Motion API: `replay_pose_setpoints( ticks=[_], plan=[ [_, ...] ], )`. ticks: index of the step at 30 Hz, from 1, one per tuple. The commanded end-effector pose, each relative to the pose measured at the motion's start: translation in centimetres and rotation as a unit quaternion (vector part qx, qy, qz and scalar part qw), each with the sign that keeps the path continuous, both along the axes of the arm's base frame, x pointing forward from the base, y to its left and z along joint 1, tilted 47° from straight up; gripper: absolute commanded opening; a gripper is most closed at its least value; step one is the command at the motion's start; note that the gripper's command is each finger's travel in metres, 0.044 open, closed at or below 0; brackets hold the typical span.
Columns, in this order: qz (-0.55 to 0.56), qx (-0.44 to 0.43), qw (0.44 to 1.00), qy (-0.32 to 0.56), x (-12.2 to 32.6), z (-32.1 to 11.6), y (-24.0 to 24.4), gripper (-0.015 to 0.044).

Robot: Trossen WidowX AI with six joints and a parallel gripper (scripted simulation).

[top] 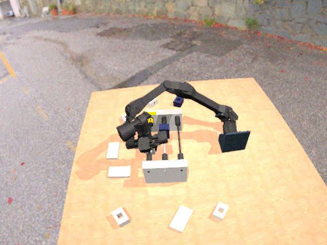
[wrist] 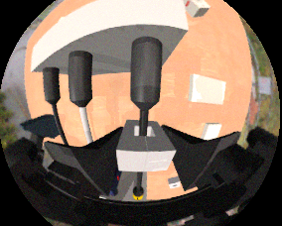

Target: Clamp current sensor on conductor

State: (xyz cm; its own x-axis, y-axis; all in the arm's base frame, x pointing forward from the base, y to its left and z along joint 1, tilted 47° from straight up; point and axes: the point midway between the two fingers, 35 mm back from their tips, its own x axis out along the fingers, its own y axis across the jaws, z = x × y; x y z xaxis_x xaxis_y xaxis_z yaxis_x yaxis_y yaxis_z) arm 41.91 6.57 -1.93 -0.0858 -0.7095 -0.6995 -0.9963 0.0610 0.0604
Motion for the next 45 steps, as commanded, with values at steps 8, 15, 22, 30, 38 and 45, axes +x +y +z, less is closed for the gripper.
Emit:
replay_pose_setpoints(
  ticks=[8,15,22,30,38,45],
  plan=[
    [0.000,0.000,1.000,0.000,0.0,0.0,0.0,0.0382],
    [0.000,0.000,1.000,0.000,0.0,0.0,0.0,0.0440],
    [0.034,-0.007,0.998,-0.045,-0.6,2.2,2.2,0.0440],
    [0.104,-0.011,0.983,-0.148,-3.3,6.7,6.4,0.0440],
    [0.104,-0.011,0.983,-0.148,-3.3,6.7,6.4,0.0440],
    [0.104,-0.011,0.983,-0.148,-3.3,6.7,6.4,0.0440]
  ],
)
